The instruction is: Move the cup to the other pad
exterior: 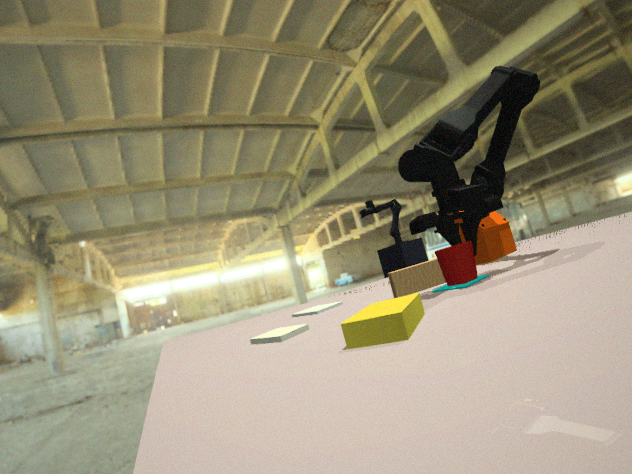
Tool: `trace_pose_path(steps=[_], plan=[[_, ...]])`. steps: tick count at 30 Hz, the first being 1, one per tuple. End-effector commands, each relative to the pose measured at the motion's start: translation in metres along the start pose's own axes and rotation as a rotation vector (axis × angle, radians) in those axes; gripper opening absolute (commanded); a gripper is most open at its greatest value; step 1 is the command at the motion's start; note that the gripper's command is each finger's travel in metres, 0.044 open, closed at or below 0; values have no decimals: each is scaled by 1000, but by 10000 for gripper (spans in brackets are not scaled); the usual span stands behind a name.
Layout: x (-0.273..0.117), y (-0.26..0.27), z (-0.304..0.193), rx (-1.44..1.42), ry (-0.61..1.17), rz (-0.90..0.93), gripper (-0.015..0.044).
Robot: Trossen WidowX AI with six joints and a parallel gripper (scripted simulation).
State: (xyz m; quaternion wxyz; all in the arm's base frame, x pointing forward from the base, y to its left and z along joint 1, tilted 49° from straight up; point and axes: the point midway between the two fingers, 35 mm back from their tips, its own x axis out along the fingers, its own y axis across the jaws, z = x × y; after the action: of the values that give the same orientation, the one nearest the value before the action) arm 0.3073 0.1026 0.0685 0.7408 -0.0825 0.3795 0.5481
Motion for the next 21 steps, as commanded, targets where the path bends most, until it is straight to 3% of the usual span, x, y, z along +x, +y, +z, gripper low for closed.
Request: trace_pose_path(steps=[1,21], plan=[[0,0,0,-3,0,0,128],[-22,-1,-1,0,2,-1,128]])
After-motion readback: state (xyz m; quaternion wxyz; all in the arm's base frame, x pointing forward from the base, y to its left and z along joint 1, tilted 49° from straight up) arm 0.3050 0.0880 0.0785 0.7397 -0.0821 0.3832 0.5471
